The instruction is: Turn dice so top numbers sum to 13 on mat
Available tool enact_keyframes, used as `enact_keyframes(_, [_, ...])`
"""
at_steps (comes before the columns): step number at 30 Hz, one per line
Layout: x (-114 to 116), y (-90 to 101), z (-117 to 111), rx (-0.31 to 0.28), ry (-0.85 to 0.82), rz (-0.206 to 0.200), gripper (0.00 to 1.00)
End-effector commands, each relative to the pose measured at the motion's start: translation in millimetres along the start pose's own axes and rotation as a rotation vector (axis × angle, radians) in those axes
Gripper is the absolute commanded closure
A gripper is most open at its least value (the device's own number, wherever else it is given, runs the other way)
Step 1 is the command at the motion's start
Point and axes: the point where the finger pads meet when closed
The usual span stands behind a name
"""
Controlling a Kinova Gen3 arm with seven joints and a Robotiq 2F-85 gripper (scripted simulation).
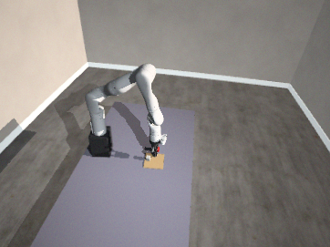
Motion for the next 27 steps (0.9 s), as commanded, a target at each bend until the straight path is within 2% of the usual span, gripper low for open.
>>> enact_keyframes(1, [-4.7,-17.7,4.9,-0.013,0.011,0.000,0.74])
enact_keyframes(11, [-4.6,-57.2,5.3,-0.013,0.011,0.000,0.74])
enact_keyframes(27, [-4.6,-62.8,5.4,-0.013,0.011,0.000,0.74])
Point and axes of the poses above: the point where the finger pads meet when closed, its own y axis back along the fingers, its own x axis across the jaws, z = x × y, and after that the axes turned 1 degree about y, right-handed
